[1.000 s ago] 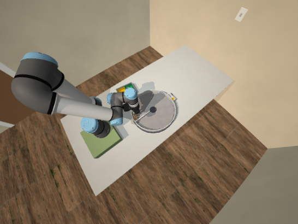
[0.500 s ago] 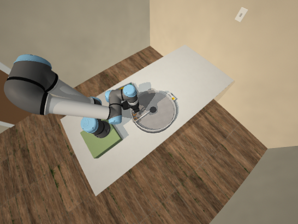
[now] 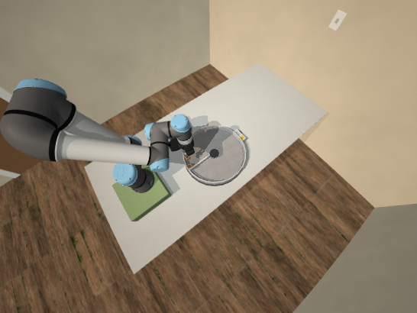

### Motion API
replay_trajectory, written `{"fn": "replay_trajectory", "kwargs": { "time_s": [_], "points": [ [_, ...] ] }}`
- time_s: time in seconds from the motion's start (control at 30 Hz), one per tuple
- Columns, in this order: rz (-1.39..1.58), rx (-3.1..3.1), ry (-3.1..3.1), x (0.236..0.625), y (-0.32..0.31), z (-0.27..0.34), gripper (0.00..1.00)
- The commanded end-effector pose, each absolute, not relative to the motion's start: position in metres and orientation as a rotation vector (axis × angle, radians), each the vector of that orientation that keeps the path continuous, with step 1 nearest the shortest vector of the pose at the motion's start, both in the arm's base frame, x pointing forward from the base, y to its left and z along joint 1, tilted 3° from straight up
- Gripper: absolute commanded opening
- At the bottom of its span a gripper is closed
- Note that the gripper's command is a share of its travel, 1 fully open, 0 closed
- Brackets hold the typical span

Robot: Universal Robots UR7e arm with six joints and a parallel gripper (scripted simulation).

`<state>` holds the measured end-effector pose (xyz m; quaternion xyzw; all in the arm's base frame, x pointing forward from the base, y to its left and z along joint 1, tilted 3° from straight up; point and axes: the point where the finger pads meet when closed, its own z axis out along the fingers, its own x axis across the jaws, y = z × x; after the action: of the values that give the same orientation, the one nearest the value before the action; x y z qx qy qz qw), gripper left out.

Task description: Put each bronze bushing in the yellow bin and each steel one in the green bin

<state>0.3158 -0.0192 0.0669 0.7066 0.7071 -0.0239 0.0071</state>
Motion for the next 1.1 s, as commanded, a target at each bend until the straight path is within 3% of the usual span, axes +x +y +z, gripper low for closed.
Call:
{"fn": "replay_trajectory", "kwargs": {
  "time_s": [0.0, 0.27, 1.07],
  "points": [
    [-0.075, 2.063, 2.352, 0.317, 0.012, 0.066, 0.00],
    [-0.076, 1.953, 2.447, 0.318, 0.035, 0.065, 0.00],
    [-0.077, 1.093, 2.951, 0.324, 0.190, 0.058, 0.00]
  ]
}}
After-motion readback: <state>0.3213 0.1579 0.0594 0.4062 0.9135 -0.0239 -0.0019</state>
